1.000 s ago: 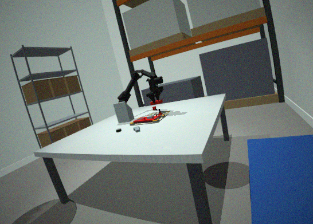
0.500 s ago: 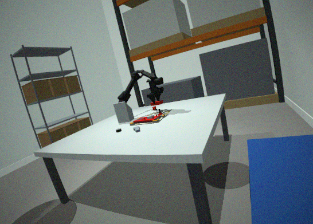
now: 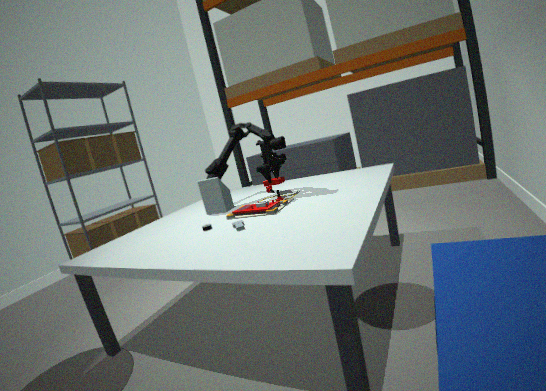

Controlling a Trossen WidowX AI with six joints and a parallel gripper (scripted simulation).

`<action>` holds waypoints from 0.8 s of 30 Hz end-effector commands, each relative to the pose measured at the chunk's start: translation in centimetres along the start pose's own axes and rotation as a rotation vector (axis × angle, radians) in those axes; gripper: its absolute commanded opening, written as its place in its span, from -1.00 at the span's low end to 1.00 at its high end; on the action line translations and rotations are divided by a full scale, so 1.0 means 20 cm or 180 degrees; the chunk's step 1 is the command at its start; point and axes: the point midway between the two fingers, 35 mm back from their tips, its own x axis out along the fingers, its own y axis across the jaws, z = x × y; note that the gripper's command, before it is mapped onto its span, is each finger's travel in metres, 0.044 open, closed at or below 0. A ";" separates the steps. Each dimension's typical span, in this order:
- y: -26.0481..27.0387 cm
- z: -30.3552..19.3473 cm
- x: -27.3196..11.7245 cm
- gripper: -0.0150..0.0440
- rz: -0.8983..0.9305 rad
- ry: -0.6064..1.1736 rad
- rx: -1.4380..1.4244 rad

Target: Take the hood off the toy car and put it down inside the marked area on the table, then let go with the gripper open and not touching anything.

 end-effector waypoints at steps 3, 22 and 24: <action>0.00 0.00 0.03 -0.49 0.0011 0.0011 0.0014; 0.00 0.00 0.09 -0.49 0.0011 0.0011 0.0014; 0.00 0.00 0.09 -0.49 0.0011 0.0011 0.0014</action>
